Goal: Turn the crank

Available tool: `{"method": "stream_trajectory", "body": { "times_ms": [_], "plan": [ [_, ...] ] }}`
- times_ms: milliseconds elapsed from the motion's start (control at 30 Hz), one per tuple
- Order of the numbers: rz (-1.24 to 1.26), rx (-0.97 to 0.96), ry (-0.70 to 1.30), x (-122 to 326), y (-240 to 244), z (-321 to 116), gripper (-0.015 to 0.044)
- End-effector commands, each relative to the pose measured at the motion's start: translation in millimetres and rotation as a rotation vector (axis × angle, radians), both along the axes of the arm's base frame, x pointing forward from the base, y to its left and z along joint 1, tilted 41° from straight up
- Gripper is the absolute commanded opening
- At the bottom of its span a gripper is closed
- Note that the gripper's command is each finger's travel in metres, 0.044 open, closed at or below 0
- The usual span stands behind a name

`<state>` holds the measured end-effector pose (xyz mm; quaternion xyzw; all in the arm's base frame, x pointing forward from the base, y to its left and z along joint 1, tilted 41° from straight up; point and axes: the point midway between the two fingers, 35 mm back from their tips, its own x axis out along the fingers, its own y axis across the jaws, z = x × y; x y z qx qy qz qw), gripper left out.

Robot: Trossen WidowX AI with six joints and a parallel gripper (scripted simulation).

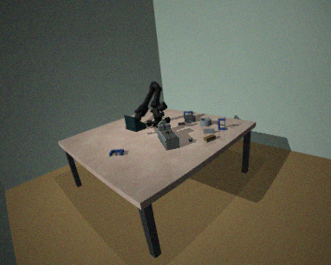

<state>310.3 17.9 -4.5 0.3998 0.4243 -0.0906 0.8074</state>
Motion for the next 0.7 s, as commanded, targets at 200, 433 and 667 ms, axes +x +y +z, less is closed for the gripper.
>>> {"method": "stream_trajectory", "body": {
  "times_ms": [200, 433, 667],
  "plan": [
    [0.016, 0.009, -0.002, 6.2, 10.9, 4.3, 0.0],
    [0.016, 0.009, -0.002, 7.6, 12.7, 6.0, 0.0],
    [0.016, 0.009, -0.003, 8.7, 13.9, 7.3, 0.0]
  ]
}}
